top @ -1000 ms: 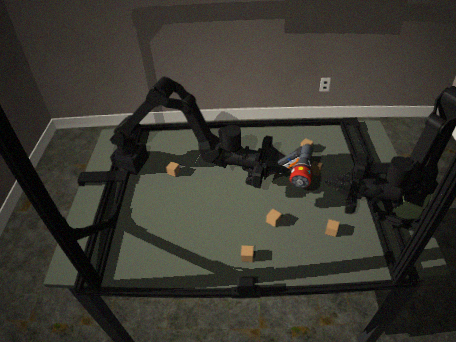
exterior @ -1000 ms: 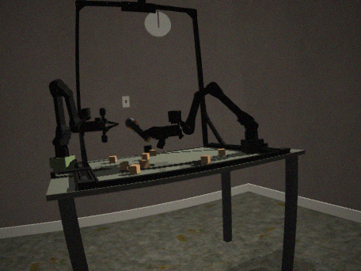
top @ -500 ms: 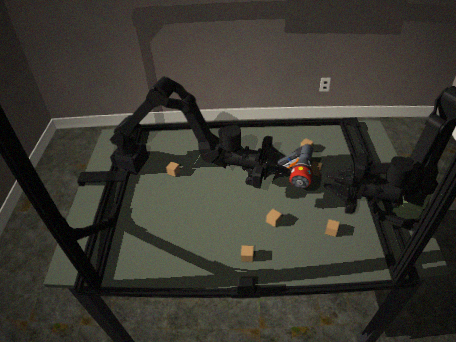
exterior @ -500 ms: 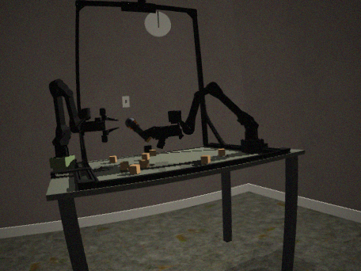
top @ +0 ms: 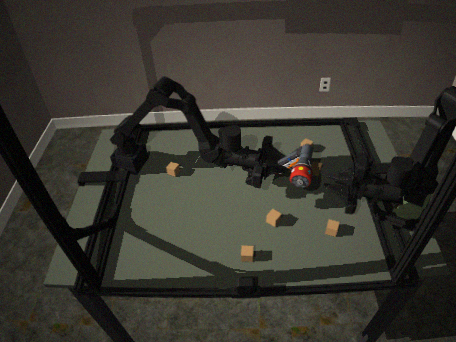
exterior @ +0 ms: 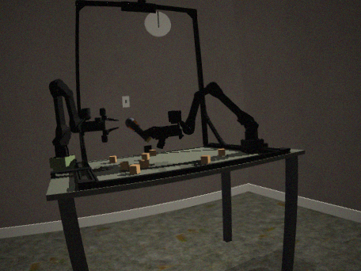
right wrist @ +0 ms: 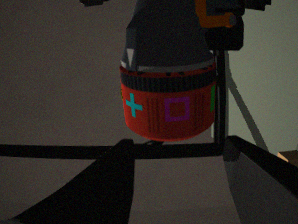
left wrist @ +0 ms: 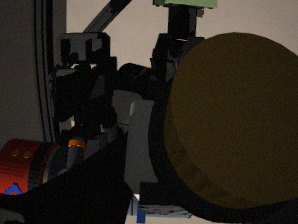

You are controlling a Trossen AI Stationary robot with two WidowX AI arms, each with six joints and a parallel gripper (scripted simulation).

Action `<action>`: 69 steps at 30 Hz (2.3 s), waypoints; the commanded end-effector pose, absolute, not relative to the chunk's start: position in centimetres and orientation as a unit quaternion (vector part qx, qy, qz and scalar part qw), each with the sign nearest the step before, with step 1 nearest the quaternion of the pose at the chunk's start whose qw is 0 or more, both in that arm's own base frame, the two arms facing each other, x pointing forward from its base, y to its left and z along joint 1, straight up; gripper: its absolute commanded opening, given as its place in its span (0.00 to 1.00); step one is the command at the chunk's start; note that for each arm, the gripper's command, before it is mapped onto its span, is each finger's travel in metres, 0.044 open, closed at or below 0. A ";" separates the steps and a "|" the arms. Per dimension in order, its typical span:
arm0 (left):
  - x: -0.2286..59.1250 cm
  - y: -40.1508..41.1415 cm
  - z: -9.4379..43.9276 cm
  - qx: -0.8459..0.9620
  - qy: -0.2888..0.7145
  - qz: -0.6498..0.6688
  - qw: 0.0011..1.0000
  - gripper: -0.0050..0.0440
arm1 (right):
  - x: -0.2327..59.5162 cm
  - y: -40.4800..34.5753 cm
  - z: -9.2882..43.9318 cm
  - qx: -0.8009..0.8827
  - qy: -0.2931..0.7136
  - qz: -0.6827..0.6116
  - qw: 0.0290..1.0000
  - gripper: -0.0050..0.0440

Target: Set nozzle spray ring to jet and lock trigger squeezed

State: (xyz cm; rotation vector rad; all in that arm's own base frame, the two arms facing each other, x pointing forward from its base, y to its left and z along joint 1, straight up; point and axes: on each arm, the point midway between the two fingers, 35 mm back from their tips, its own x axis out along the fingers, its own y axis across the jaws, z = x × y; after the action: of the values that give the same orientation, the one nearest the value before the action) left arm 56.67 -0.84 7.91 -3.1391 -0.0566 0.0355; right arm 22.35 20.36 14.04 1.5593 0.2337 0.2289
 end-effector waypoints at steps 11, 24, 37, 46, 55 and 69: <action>56.8 -0.8 8.6 -1.000 -0.020 0.000 0.000 0.10 | 22.4 20.3 14.0 0.700 0.104 0.102 0.699 0.10; 56.8 -0.8 8.6 -1.000 -0.020 0.000 0.000 0.10 | 22.3 20.4 14.1 0.700 0.105 0.103 0.699 0.25; 56.8 -0.8 8.6 -1.000 -0.020 0.000 0.000 0.10 | 22.4 20.2 14.1 0.700 0.105 0.103 0.699 0.69; 56.8 -0.8 8.6 -1.000 -0.020 0.000 0.000 0.10 | 22.4 20.1 14.0 0.700 0.105 0.103 0.699 0.35; 56.8 -0.8 8.6 -1.000 -0.020 0.000 0.000 0.10 | 22.4 20.1 14.0 0.700 0.105 0.103 0.699 0.10; 56.8 -0.8 8.6 -1.000 -0.020 0.000 0.000 0.10 | 22.4 20.1 14.1 0.700 0.104 0.102 0.699 0.35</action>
State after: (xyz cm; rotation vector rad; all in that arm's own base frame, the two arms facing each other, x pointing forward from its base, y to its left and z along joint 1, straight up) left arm 56.68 -0.78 7.92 -3.1391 -0.0583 0.0351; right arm 22.39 20.11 14.05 1.5601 0.2312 0.2269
